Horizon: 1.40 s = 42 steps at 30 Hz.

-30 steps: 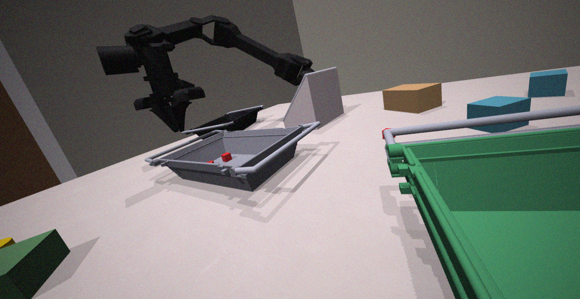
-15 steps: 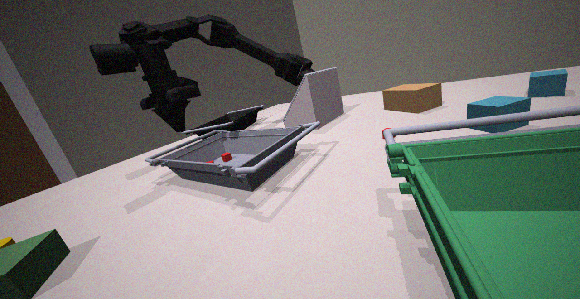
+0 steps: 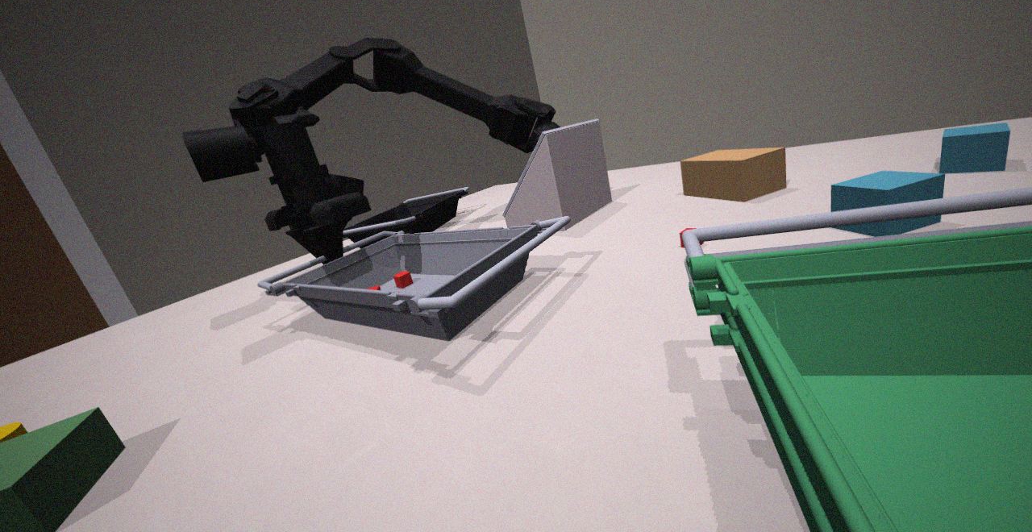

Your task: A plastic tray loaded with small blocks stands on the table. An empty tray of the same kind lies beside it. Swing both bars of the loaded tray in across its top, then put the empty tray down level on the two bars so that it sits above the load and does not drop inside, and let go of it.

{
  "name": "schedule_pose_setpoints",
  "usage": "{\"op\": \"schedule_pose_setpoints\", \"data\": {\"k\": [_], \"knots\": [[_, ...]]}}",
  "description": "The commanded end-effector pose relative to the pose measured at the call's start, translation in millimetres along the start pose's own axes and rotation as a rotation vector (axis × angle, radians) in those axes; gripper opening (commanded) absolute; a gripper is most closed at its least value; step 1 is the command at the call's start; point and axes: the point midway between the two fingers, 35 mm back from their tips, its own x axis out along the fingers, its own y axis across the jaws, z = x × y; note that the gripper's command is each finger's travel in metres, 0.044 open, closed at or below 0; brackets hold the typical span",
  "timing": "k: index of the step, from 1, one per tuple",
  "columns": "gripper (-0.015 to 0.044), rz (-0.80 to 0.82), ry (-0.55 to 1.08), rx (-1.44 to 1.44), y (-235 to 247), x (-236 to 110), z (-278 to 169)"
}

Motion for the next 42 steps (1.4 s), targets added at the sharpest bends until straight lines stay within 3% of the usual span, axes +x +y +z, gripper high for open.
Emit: {"op": "schedule_pose_setpoints", "data": {"k": [1,17,33,42], "knots": [[0.0082,-0.002,0.004,-0.009,-2.7,3.4,-0.6],[0.0082,-0.005,0.004,-0.009,-34.8,-30.8,-0.2],[0.0082,-0.006,0.003,-0.010,-78.4,-10.8,0.2],[0.0082,-0.029,0.050,-0.008,-71.3,-56.5,0.9]]}}
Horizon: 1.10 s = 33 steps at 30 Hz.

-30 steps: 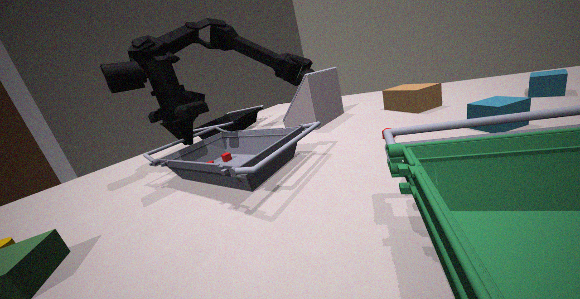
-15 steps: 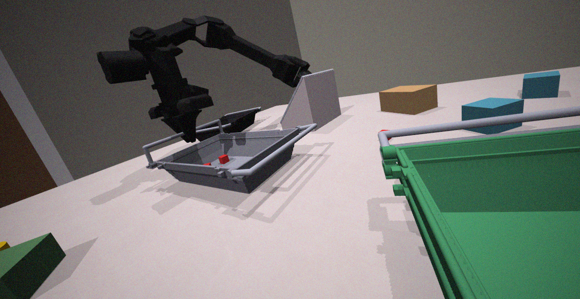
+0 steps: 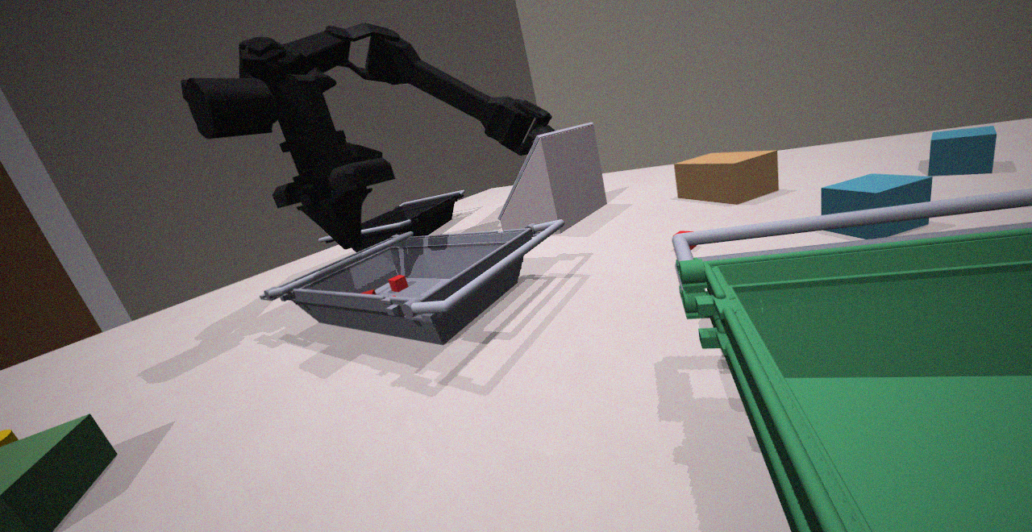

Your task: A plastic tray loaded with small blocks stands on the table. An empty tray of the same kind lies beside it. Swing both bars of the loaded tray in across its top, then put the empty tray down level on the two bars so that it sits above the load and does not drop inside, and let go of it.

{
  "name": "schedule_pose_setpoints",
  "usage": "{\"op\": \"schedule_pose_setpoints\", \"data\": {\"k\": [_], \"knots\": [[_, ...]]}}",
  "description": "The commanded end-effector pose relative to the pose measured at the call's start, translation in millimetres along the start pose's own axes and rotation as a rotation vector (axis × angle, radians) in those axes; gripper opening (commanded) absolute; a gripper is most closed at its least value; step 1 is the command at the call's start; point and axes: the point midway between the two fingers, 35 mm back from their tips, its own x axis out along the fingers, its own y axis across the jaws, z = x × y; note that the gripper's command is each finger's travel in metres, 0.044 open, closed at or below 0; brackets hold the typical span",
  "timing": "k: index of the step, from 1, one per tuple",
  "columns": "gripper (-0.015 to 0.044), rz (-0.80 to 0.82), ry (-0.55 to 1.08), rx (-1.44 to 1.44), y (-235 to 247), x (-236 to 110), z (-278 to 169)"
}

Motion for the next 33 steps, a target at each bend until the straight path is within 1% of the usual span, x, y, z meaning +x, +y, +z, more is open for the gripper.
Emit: {"op": "schedule_pose_setpoints", "data": {"k": [1,3,4,31,33], "knots": [[0.0082,-0.009,0.036,0.017,4.8,-21.2,-2.5],[0.0082,-0.009,0.036,0.017,4.8,-21.2,-2.5],[0.0082,-0.003,0.026,0.006,2.2,-13.3,-2.4],[0.0082,-0.003,0.026,0.006,2.2,-13.3,-2.4],[0.0082,-0.005,0.026,-0.074,-4.3,-14.2,-4.0]]}}
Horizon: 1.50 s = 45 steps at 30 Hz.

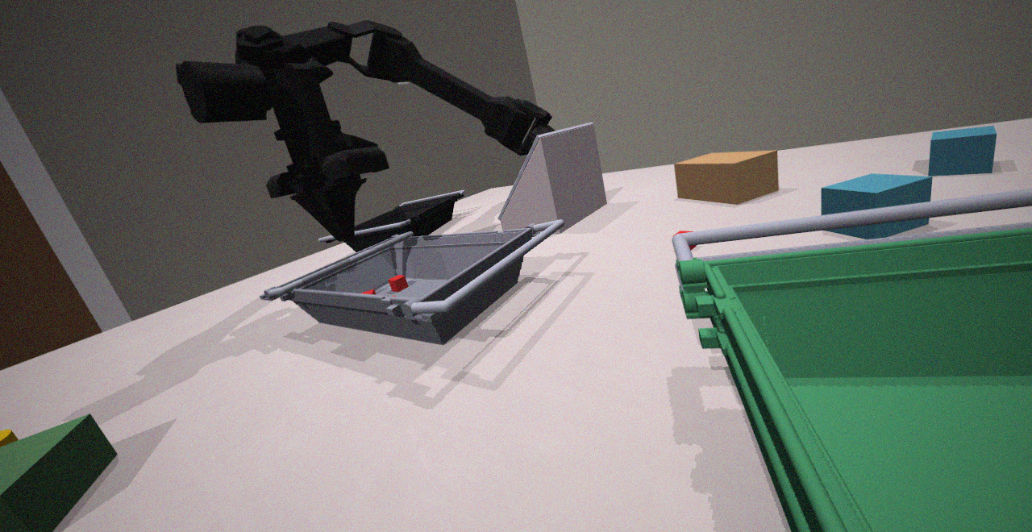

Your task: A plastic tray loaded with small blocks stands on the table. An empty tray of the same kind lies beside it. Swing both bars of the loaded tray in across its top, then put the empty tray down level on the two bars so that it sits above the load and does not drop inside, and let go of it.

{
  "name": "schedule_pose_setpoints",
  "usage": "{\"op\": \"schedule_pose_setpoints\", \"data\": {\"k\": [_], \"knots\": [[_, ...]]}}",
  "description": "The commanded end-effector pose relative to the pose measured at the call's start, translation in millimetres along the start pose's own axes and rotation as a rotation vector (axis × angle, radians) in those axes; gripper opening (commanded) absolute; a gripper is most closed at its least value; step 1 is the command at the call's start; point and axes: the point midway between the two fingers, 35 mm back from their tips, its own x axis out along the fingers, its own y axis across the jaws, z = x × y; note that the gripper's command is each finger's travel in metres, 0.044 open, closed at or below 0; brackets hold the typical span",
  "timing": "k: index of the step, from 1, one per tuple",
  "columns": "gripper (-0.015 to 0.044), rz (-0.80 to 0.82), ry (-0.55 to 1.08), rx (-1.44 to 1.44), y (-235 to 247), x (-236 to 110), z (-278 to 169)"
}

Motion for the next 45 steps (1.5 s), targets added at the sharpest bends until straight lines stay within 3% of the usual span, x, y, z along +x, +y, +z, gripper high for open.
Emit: {"op": "schedule_pose_setpoints", "data": {"k": [1,12,35,45], "knots": [[0.0082,-0.007,0.002,-0.168,-15.4,-1.4,-4.2],[0.0082,-0.031,0.016,-1.508,-129.8,-8.5,-24.7],[0.0082,-0.050,-0.002,-3.059,-261.9,-6.7,-8.1],[0.0082,-0.052,-0.004,-3.119,-266.7,-6.3,-6.7]]}}
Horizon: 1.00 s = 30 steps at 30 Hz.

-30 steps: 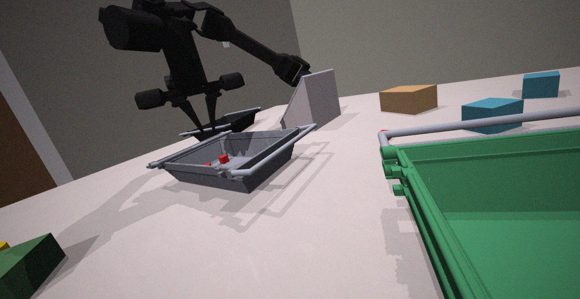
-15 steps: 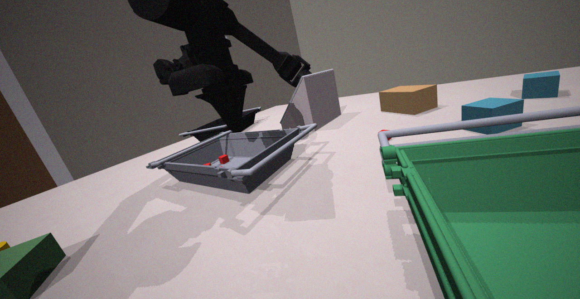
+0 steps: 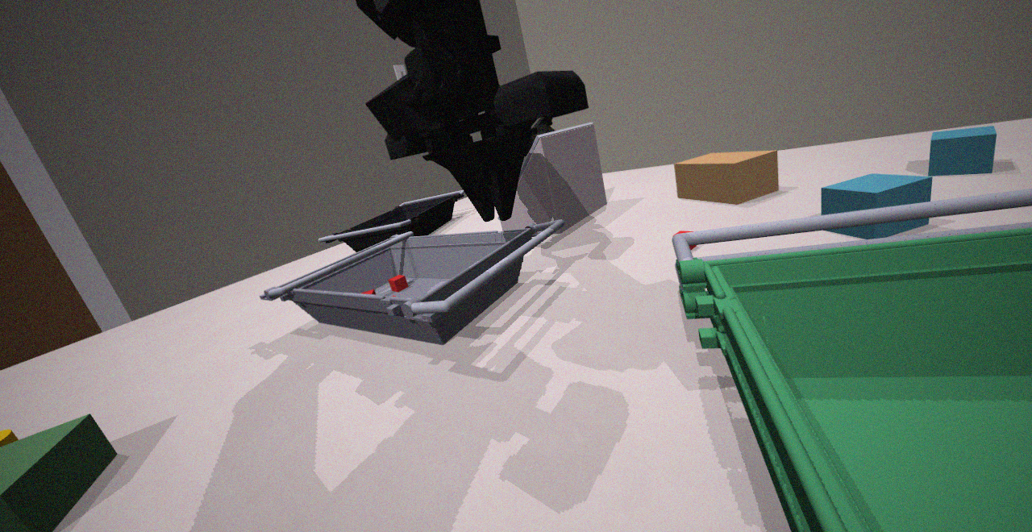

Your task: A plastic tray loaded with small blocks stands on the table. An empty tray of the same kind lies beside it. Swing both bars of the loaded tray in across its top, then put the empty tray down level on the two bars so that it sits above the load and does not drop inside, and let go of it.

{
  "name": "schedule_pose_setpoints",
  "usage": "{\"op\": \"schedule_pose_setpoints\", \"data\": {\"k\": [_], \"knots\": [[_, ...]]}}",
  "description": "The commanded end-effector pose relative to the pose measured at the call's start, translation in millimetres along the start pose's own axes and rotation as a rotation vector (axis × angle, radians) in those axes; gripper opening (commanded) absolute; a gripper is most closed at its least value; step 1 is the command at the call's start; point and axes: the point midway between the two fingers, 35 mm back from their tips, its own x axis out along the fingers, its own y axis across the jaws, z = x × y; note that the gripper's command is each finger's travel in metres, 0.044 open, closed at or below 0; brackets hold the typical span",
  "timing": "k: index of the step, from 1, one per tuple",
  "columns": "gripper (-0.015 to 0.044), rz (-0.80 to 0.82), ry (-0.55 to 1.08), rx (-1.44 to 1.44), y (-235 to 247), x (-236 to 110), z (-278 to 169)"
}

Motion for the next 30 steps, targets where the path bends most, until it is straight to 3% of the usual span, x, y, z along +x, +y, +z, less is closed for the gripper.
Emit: {"op": "schedule_pose_setpoints", "data": {"k": [1,9,21,30], "knots": [[0.0082,-0.001,0.001,-0.115,9.8,-0.3,-2.7],[0.0082,-0.001,0.000,-0.115,10.0,4.7,-2.3],[0.0082,-0.003,0.000,-0.114,9.2,59.3,-2.6],[0.0082,-0.003,0.000,-0.115,1.7,45.5,-1.5]]}}
